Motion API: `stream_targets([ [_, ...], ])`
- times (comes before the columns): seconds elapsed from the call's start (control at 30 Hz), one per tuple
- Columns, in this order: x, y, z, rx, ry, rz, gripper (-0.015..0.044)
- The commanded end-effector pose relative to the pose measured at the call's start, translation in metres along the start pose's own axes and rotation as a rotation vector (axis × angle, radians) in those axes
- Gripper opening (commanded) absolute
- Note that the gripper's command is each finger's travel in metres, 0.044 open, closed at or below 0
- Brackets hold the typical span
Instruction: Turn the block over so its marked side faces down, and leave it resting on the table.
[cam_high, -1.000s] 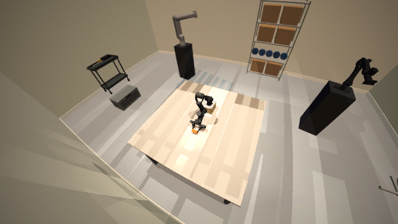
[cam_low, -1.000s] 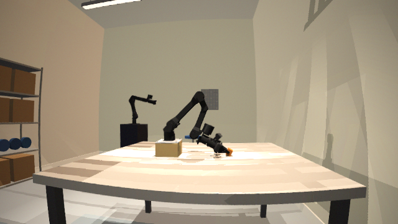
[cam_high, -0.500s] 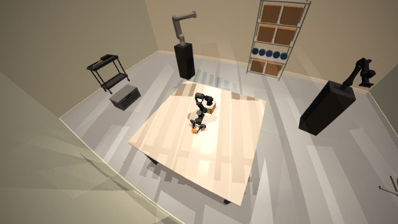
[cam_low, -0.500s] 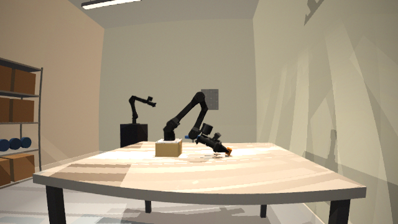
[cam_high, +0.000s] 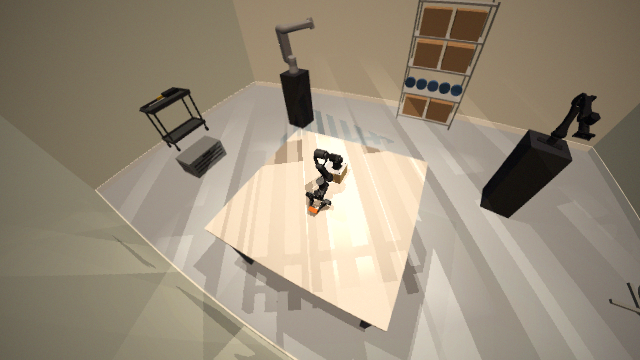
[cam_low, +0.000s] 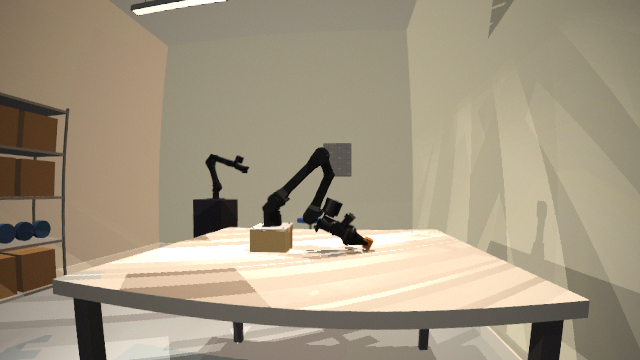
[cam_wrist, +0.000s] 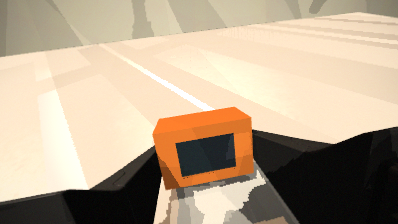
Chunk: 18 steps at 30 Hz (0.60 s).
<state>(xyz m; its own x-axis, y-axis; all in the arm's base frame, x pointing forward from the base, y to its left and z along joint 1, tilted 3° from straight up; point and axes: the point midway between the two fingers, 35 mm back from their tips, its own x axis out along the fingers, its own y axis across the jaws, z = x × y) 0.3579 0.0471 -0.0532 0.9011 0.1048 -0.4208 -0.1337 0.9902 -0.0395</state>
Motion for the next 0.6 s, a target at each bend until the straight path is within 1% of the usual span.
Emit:
stream_targets([
  [0.0,-0.0005,0.0005,0.0004,-0.006,-0.003,0.003,0.0368],
  [0.1,-0.0005,0.0005,0.0004,-0.006,-0.003,0.003,0.044],
  [0.57,-0.0005,0.0005,0.0004,-0.006,-0.003,0.003,0.044],
])
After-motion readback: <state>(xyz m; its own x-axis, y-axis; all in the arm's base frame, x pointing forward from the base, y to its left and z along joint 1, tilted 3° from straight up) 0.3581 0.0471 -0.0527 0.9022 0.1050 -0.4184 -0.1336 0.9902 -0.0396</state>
